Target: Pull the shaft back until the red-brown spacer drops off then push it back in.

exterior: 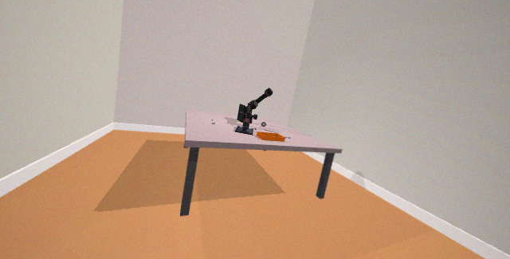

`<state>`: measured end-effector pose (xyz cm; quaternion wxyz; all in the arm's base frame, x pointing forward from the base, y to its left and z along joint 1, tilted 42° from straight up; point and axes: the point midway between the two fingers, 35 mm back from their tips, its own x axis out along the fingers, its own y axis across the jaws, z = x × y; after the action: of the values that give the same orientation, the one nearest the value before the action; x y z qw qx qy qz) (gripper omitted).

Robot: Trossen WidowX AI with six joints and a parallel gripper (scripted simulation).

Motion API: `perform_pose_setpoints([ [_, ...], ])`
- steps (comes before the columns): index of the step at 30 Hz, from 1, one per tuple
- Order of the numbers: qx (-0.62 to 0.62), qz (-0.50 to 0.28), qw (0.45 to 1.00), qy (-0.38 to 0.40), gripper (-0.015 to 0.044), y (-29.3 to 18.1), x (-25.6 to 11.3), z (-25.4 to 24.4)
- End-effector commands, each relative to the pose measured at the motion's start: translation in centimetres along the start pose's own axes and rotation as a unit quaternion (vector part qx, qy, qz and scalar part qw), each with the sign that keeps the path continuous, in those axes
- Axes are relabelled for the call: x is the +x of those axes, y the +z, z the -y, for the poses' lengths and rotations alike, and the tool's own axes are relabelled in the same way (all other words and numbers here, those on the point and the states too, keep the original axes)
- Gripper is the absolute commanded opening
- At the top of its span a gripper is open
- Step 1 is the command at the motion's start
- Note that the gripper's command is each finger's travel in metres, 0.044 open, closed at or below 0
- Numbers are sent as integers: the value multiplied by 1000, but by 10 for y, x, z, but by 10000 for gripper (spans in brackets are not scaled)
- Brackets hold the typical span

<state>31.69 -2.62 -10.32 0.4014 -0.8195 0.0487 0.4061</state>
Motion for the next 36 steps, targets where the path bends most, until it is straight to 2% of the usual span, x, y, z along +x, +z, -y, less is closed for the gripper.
perform_pose_setpoints([
  [1,3,1,1000,-1,0,1,-1,0],
  [36,3,1,1000,-1,0,3,-3,0],
])
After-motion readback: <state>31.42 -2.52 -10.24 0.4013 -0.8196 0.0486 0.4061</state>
